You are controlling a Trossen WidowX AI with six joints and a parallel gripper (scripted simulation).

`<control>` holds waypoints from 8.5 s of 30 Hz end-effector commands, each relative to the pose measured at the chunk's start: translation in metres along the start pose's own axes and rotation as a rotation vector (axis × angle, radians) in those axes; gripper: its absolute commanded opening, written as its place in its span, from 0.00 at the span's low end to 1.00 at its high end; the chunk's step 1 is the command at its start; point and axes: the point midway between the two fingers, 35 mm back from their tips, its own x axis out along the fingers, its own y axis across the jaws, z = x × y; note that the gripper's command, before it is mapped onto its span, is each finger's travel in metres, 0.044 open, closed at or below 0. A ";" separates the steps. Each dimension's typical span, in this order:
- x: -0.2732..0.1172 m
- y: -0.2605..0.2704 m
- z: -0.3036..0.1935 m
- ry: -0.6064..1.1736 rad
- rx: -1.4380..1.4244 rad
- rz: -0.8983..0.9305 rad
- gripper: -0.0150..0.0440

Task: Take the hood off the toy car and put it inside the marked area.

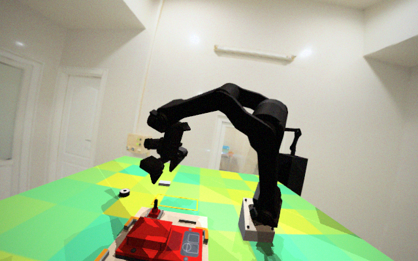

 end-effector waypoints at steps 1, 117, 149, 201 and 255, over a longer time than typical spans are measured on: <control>-0.001 0.050 -0.027 0.088 -0.148 0.093 1.00; 0.060 0.129 -0.078 0.200 -0.328 0.221 1.00; 0.052 0.127 -0.076 0.201 -0.332 0.217 0.25; 0.003 0.093 -0.053 0.207 -0.313 0.196 0.25; 0.050 -0.087 -0.026 0.199 -0.332 0.205 0.25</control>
